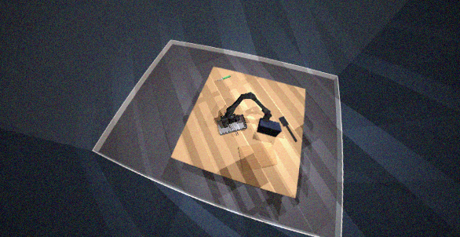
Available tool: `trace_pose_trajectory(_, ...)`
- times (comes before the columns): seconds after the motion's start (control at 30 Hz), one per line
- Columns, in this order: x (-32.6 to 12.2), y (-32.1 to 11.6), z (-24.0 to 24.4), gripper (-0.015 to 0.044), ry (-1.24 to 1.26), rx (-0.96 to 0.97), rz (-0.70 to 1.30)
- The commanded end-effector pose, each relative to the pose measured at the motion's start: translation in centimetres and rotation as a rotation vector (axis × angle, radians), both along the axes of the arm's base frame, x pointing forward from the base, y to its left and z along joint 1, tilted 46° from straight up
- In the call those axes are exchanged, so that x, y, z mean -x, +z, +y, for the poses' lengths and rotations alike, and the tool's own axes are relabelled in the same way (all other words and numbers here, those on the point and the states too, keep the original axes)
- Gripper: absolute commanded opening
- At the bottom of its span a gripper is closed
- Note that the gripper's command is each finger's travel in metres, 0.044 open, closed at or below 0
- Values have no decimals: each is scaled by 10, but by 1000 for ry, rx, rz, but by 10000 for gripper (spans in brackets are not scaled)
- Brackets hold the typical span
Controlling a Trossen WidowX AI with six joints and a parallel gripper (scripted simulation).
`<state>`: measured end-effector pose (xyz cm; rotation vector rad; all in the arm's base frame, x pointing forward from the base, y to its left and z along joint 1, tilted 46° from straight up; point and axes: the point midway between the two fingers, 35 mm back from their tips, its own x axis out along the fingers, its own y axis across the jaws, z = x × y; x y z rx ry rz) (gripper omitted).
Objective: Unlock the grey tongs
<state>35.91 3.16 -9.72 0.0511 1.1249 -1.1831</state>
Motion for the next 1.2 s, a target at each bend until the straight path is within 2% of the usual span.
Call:
trace_pose_trajectory(0.0, 2, -6, -6, 440, 4, 7, 6)
trace_pose_trajectory(0.3, 4, -13, -13, 440, 3, 8, 6)
trace_pose_trajectory(0.7, 2, -10, -11, 125, -1, 2, 2)
trace_pose_trajectory(1.17, 2, -10, -11, 32, -1, 2, 2)
